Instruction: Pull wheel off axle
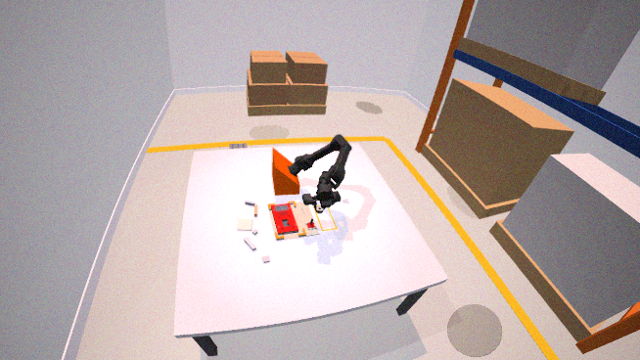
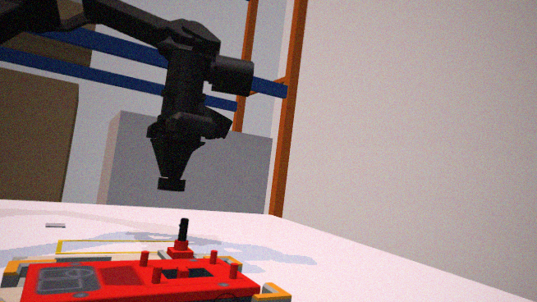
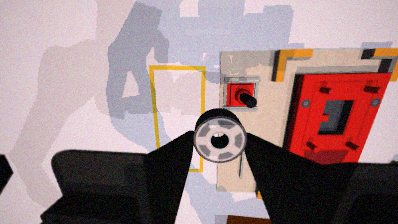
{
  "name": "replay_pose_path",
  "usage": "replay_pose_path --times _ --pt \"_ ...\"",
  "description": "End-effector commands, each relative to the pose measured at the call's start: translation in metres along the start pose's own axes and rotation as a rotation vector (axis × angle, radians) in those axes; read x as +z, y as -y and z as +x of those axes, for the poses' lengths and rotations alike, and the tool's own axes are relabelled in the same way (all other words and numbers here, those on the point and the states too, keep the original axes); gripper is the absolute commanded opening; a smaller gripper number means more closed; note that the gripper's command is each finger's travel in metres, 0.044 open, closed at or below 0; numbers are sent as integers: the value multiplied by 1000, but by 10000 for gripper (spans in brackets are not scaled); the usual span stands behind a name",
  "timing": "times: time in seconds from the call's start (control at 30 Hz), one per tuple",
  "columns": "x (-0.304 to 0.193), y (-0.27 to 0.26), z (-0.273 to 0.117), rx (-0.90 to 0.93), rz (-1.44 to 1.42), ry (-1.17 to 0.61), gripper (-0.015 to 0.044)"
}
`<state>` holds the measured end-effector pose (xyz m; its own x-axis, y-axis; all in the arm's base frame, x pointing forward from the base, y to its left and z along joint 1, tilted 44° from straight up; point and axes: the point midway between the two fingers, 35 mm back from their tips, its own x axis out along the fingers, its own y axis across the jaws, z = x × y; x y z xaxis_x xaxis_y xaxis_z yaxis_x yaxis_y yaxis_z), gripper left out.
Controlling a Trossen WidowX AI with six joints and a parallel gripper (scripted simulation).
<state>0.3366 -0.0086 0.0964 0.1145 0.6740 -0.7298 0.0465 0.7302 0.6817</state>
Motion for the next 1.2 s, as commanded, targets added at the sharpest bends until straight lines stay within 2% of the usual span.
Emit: replay_pose_path --times 0.0,0.37,0.53,0.8,1.17 --pt "-8 -14 -2 3 5 2 0" --pt "-35 -53 -5 5 4 3 0" --pt "-36 -55 -1 6 3 3 0" --pt "-35 -55 21 5 3 3 0" --pt "-34 -55 80 6 3 4 0"
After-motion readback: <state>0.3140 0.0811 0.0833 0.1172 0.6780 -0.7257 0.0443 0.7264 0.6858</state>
